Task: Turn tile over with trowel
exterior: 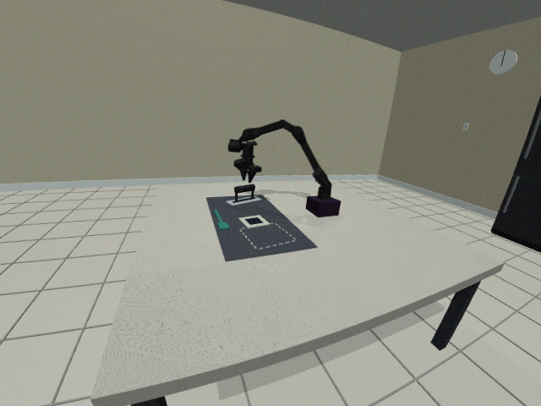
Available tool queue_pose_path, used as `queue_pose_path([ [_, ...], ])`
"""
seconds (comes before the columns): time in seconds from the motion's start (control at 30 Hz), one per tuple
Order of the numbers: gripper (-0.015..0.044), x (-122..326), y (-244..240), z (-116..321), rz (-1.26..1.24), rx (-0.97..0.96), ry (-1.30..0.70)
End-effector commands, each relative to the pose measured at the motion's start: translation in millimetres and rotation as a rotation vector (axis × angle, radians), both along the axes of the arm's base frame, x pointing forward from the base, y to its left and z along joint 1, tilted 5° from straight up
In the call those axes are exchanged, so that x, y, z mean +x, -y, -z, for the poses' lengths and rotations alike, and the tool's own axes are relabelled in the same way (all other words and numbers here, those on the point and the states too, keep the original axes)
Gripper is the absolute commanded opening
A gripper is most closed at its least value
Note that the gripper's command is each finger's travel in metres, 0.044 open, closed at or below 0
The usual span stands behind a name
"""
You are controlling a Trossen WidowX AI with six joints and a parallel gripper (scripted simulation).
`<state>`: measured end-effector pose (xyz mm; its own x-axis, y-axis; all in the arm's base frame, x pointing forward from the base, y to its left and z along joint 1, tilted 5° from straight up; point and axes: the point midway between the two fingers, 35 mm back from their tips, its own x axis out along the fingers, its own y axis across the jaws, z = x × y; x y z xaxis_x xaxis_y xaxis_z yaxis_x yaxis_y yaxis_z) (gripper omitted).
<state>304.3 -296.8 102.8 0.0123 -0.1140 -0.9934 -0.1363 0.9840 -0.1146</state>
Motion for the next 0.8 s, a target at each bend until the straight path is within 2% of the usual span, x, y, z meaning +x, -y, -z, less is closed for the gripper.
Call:
queue_pose_path([
  [0.0, 0.0270, 0.0, 0.3, 1.6, -0.010, 0.011, -0.002],
  [0.77, 0.0270, 0.9, 4.5, 38.2, -0.010, 0.011, -0.002],
])
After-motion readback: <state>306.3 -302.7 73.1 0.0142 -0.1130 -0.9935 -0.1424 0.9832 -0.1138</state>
